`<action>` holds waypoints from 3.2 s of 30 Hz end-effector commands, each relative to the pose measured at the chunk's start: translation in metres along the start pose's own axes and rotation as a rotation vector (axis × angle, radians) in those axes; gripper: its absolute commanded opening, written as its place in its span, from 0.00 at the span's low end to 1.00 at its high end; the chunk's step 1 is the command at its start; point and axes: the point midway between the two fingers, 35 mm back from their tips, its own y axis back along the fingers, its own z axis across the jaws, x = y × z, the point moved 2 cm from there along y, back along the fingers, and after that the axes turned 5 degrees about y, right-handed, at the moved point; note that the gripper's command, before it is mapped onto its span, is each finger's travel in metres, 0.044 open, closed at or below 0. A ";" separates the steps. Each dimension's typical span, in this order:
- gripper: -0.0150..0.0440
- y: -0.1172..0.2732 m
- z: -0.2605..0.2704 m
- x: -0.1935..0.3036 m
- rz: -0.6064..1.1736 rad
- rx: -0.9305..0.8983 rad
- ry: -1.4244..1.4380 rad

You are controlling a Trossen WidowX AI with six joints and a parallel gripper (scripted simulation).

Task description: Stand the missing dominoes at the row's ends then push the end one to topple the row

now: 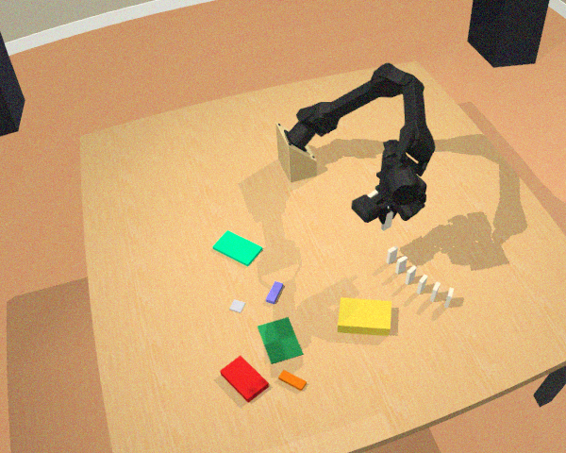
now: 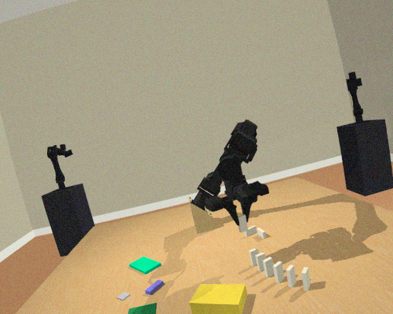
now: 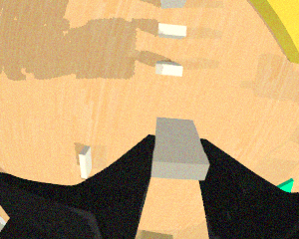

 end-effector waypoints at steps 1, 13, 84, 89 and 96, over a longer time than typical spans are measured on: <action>0.44 -0.018 0.000 0.000 0.001 -0.005 -0.010; 0.44 -0.079 0.003 0.003 -0.002 -0.011 -0.010; 1.00 -0.082 0.125 0.086 0.002 -0.017 -0.101; 1.00 -0.102 0.126 0.090 0.001 -0.021 -0.102; 1.00 -0.110 0.126 0.090 0.001 -0.022 -0.102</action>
